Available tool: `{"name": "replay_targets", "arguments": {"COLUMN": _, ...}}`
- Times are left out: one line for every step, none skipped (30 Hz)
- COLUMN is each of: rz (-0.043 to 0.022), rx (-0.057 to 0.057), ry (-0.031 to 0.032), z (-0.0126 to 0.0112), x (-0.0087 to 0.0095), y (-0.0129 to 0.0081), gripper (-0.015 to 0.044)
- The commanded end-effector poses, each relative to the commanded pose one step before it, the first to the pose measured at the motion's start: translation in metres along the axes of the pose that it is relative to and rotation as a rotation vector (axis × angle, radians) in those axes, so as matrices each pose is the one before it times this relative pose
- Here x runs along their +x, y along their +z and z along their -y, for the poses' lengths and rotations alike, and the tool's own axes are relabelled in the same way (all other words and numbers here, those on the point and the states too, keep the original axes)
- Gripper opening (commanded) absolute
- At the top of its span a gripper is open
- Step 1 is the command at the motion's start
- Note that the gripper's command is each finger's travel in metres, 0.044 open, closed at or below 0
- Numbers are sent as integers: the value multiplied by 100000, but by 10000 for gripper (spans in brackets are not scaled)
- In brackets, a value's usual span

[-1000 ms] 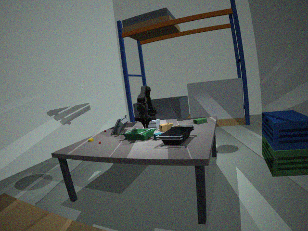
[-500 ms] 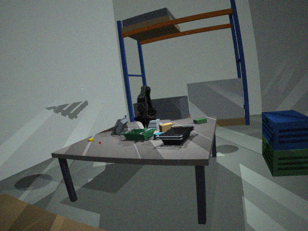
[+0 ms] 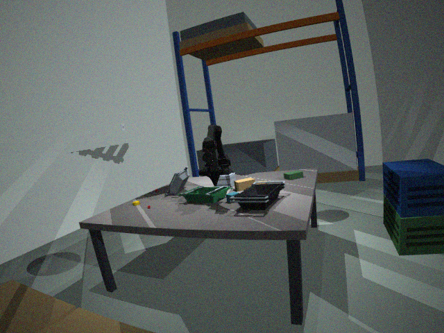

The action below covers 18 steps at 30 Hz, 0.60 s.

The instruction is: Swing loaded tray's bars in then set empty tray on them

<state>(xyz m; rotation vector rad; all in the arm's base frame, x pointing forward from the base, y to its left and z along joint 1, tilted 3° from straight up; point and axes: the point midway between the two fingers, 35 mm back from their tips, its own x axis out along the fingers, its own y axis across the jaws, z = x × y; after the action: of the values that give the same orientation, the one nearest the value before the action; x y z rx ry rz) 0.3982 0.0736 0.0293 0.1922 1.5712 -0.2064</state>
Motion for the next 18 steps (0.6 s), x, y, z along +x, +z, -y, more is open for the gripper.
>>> {"name": "replay_targets", "arguments": {"rz": 431, "rx": 35, "ry": 200, "z": -113, "x": -1204, "y": 291, "gripper": 0}}
{"name": "replay_targets", "arguments": {"rz": 188, "rx": -6, "ry": 87, "z": -66, "x": -812, "y": 146, "gripper": 0}}
{"name": "replay_targets", "arguments": {"rz": 232, "rx": -7, "ry": 108, "z": -69, "x": -1020, "y": 153, "gripper": 0}}
{"name": "replay_targets", "arguments": {"rz": 276, "rx": -9, "ry": 128, "z": -63, "x": -1239, "y": 142, "gripper": 0}}
{"name": "replay_targets", "arguments": {"rz": 303, "rx": -10, "ry": 141, "z": -44, "x": -1393, "y": 102, "gripper": 0}}
{"name": "replay_targets", "arguments": {"rz": 307, "rx": -11, "ry": 143, "z": -16, "x": -1441, "y": 42, "gripper": 0}}
{"name": "replay_targets", "arguments": {"rz": 302, "rx": -11, "ry": 140, "z": 14, "x": -1446, "y": -21, "gripper": 0}}
{"name": "replay_targets", "arguments": {"rz": 296, "rx": -11, "ry": 138, "z": 44, "x": -1443, "y": -85, "gripper": 0}}
{"name": "replay_targets", "arguments": {"rz": 290, "rx": -11, "ry": 135, "z": 74, "x": -1436, "y": -149, "gripper": 0}}
{"name": "replay_targets", "arguments": {"rz": 284, "rx": -11, "ry": 132, "z": 103, "x": -1425, "y": -212, "gripper": 0}}
{"name": "replay_targets", "arguments": {"rz": 228, "rx": -9, "ry": 106, "z": 106, "x": -1157, "y": -220, "gripper": 0}}
{"name": "replay_targets", "arguments": {"rz": 136, "rx": -5, "ry": 63, "z": 74, "x": -694, "y": -153, "gripper": 0}}
{"name": "replay_targets", "arguments": {"rz": 45, "rx": -2, "ry": 21, "z": 26, "x": -230, "y": -54, "gripper": 0}}
{"name": "replay_targets", "arguments": {"rz": -818, "rx": -145, "ry": -411, "z": 1, "x": 3325, "y": 768, "gripper": 0}}
{"name": "replay_targets", "arguments": {"rz": 85, "rx": -682, "ry": -80, "z": 894, "x": -41, "y": 319, "gripper": 0}}
{"name": "replay_targets", "arguments": {"rz": 134, "rx": -1136, "ry": -143, "z": 1505, "x": -67, "y": 473, "gripper": 0}}
{"name": "replay_targets", "arguments": {"rz": 151, "rx": -1398, "ry": -191, "z": 1876, "x": -79, "y": 479, "gripper": 0}}
{"name": "replay_targets", "arguments": {"rz": 134, "rx": -1399, "ry": -208, "z": 1898, "x": -76, "y": 361, "gripper": 0}}
